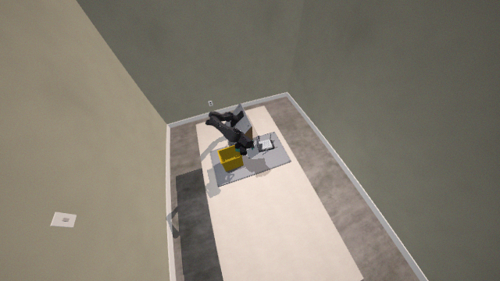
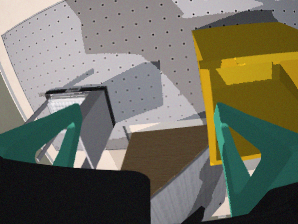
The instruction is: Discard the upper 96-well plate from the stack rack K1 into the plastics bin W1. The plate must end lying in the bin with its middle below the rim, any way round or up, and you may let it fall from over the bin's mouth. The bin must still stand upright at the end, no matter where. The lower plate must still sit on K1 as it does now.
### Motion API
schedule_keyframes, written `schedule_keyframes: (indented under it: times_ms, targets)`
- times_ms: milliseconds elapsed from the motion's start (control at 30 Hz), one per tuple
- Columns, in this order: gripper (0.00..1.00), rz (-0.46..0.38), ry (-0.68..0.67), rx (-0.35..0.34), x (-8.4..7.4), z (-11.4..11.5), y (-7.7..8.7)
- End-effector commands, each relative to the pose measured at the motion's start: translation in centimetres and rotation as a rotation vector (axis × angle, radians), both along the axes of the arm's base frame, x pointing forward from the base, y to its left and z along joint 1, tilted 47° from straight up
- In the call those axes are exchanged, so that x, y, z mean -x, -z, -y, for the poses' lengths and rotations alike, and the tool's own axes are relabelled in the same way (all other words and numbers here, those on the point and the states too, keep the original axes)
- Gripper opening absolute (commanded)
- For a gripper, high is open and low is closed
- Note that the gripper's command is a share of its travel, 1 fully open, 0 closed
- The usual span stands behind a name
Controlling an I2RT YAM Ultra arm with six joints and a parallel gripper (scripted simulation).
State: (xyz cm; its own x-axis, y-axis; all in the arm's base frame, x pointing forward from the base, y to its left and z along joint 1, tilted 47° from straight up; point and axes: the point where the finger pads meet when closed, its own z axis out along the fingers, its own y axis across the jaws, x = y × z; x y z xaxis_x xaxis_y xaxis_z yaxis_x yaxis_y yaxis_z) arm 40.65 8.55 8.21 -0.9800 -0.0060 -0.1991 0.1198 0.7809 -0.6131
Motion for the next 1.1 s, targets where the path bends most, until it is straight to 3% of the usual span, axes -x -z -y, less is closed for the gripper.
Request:
schedule_keyframes:
  times_ms: [0, 433, 533, 1000, 1067]
  targets:
    - [1.0, -0.045, -0.088, 0.005, 0.4, -1.5, 0.0]
    - [1.0, -0.3, -0.36, 0.074, 2.4, -5.2, 4.1]
    - [1.0, -0.302, -0.362, 0.075, 2.4, -5.2, 4.1]
    - [1.0, -0.578, -0.648, 0.154, 5.4, -8.5, 8.3]
    - [1.0, -0.58, -0.65, 0.155, 5.4, -8.5, 8.3]
